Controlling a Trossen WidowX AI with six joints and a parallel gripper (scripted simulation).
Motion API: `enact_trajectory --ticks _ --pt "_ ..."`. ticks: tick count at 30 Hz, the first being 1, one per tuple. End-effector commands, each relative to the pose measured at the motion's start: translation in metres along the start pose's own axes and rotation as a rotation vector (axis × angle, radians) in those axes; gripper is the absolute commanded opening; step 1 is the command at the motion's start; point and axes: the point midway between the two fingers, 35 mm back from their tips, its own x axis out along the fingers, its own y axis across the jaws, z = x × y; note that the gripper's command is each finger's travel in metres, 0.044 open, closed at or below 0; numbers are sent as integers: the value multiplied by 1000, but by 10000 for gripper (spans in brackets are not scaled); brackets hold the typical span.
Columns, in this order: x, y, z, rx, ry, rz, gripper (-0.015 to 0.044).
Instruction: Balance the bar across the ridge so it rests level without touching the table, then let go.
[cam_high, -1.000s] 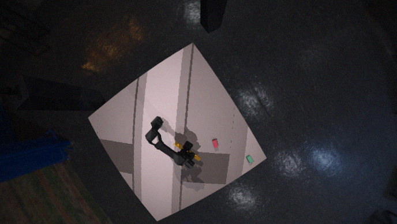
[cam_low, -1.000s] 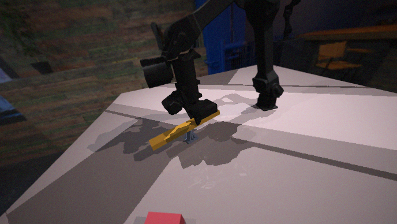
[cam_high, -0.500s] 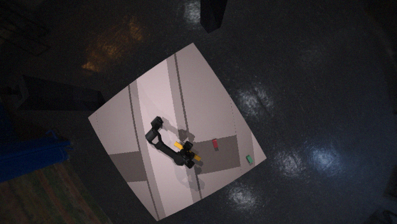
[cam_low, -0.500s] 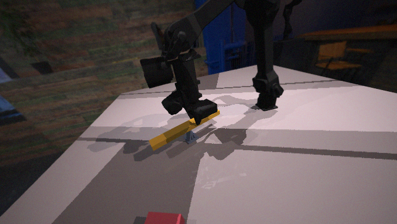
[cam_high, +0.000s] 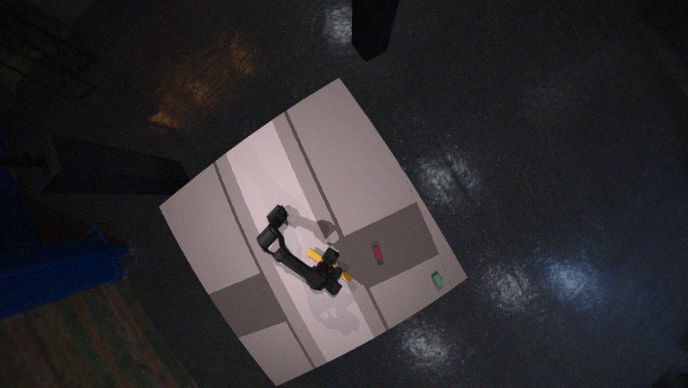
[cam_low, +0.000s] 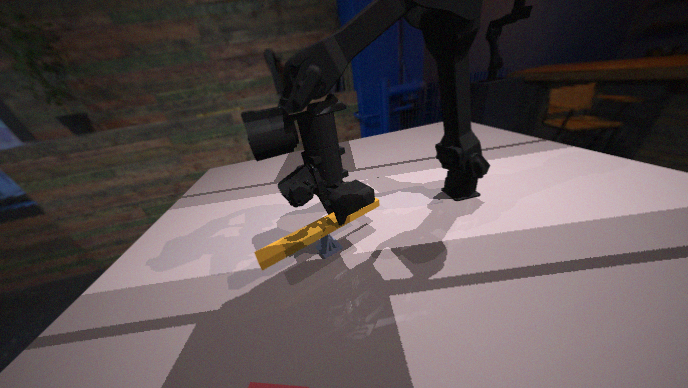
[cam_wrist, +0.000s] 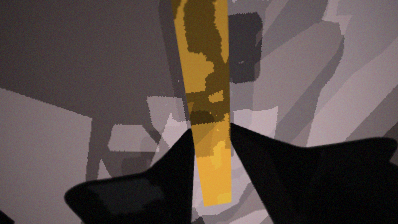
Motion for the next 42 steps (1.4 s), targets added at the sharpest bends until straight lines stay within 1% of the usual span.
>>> enact_trajectory --ticks 1,37,38,42 --pt "0 0 0 0 0 0 167" --pt "0 0 0 0 0 0 173" --pt "0 0 0 0 0 0 185" --pt "0 0 0 0 0 0 185"
